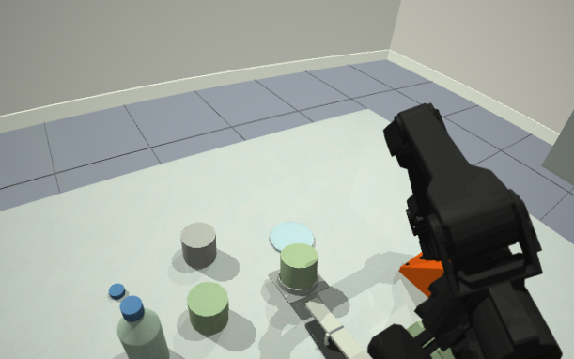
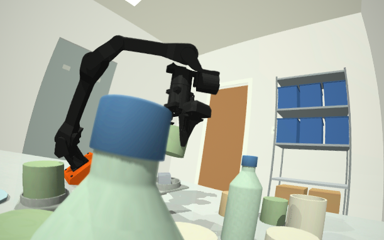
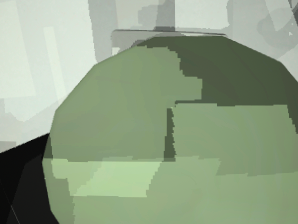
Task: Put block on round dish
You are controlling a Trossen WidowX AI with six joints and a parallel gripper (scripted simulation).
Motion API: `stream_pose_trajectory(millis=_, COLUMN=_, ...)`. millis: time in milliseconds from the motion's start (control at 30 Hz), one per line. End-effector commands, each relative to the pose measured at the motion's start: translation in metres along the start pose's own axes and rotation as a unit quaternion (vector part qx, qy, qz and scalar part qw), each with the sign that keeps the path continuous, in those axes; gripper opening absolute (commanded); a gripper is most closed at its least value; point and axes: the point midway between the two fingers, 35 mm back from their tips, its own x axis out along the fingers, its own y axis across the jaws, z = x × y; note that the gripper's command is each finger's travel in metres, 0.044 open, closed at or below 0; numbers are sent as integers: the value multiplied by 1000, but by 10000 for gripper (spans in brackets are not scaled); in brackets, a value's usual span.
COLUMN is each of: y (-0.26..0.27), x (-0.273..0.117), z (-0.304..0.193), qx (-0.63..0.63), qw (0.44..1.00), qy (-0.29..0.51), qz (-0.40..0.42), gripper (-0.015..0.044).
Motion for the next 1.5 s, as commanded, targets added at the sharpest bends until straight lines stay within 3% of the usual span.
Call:
stream_pose_trajectory(millis=0, y=0, x=0, z=0, qx=0, qw=1000, qy=0, qz=0, gripper=0)
stream_pose_trajectory(millis=767, y=2, x=2, z=3, qx=0, qw=1000, qy=0, qz=0, gripper=0)
stream_pose_trajectory(millis=1467, y=74, x=68, z=80, qx=18, qw=1000, qy=4, qz=16, gripper=0)
